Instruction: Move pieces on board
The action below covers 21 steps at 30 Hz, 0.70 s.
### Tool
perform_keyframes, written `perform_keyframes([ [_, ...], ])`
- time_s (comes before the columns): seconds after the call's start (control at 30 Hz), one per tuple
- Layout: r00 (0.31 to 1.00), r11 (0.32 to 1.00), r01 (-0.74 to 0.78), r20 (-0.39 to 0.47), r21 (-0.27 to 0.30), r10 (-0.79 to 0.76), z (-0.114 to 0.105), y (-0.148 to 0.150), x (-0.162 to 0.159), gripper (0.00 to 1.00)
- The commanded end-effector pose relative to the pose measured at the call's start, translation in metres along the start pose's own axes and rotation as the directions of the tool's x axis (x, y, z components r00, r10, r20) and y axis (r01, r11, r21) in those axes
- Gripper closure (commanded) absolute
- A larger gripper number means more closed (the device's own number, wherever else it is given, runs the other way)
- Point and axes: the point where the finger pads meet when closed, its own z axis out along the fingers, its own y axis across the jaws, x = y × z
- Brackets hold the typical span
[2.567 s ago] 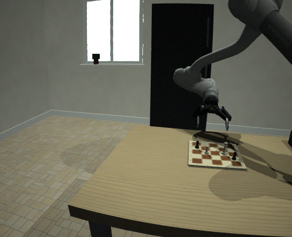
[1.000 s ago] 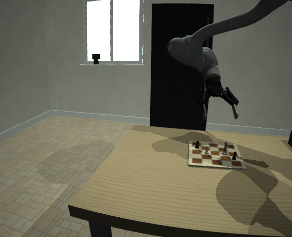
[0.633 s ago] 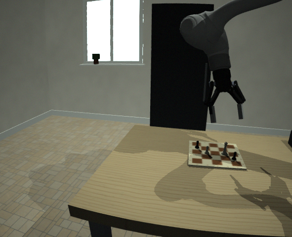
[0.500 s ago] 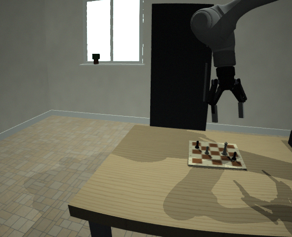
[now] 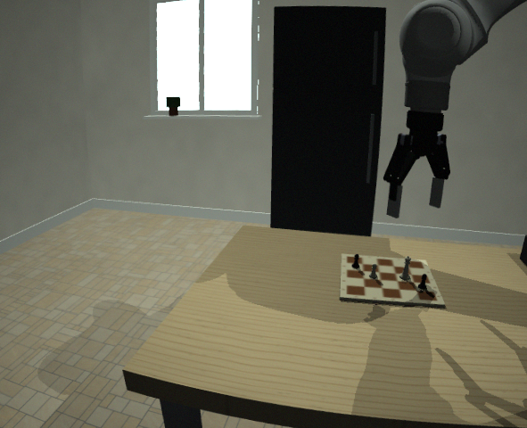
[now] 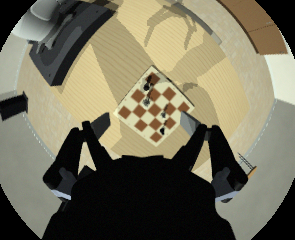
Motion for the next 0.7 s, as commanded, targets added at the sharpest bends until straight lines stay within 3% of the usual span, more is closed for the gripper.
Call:
perform_keyframes([
  [0.0,1.0,1.0,0.0,0.0,0.0,0.0,0.0,0.0,0.0,0.0],
  [0.2,1.0,1.0,0.0,0.0,0.0,0.0,0.002,0.0,0.0,0.0],
  [0.37,1.0,1.0,0.0,-0.001,0.0,0.0,0.02,0.0,0.001,0.0],
  [0.5,1.0,1.0,0.0,-0.001,0.0,0.0,0.021,0.0,0.001,0.0],
  [0.53,1.0,1.0,0.0,-0.001,0.0,0.0,0.021,0.0,0.001,0.75],
  [0.67,1.0,1.0,0.0,-0.001,0.0,0.0,0.021,0.0,0.001,0.75],
])
